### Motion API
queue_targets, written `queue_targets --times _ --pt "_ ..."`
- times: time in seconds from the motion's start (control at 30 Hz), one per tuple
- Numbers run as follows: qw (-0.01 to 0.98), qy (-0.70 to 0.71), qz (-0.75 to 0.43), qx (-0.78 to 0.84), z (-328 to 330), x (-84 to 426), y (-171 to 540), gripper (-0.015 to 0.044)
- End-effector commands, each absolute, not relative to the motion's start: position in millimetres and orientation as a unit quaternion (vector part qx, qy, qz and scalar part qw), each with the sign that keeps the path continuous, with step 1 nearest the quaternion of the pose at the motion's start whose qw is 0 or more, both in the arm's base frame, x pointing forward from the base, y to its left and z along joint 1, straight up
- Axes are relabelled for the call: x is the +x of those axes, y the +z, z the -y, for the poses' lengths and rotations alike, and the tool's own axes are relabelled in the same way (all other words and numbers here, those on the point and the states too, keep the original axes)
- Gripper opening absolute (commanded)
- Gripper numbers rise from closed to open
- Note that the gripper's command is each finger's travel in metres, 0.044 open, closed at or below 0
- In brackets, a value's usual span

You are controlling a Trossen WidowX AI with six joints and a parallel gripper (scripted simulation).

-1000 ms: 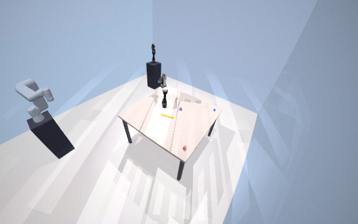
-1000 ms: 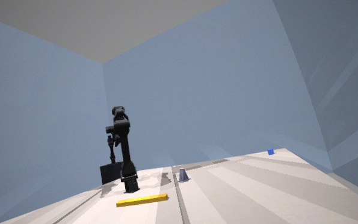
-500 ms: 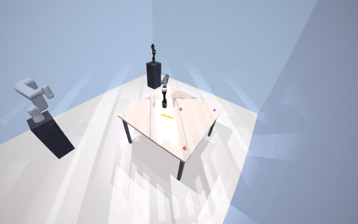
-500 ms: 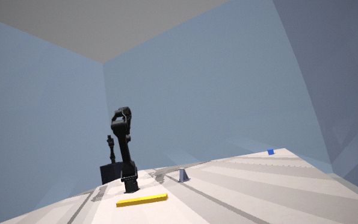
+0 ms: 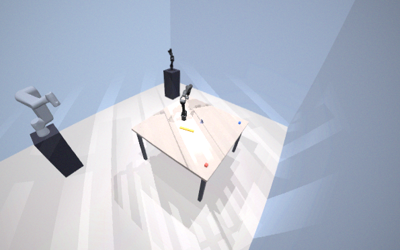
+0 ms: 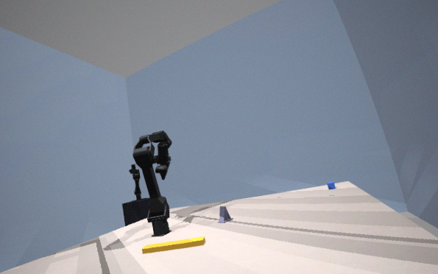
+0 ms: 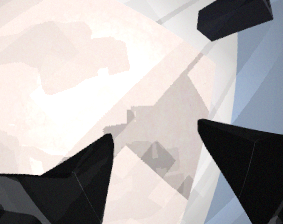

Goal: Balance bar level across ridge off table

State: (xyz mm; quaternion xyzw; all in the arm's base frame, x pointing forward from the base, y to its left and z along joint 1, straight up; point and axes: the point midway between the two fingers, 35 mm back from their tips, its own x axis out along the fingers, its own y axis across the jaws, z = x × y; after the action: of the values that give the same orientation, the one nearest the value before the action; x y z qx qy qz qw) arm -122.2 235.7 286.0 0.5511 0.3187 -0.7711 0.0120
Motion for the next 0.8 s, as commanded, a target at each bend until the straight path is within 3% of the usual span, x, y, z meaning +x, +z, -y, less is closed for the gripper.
queue_targets --times 0.0,0.77 --pt "-0.016 -0.772 -0.286 0.568 -244.9 -104.3 279.3 0.0315" --pt "-0.155 -0.759 -0.133 0.618 -266.6 -11.0 256.9 0.0315"
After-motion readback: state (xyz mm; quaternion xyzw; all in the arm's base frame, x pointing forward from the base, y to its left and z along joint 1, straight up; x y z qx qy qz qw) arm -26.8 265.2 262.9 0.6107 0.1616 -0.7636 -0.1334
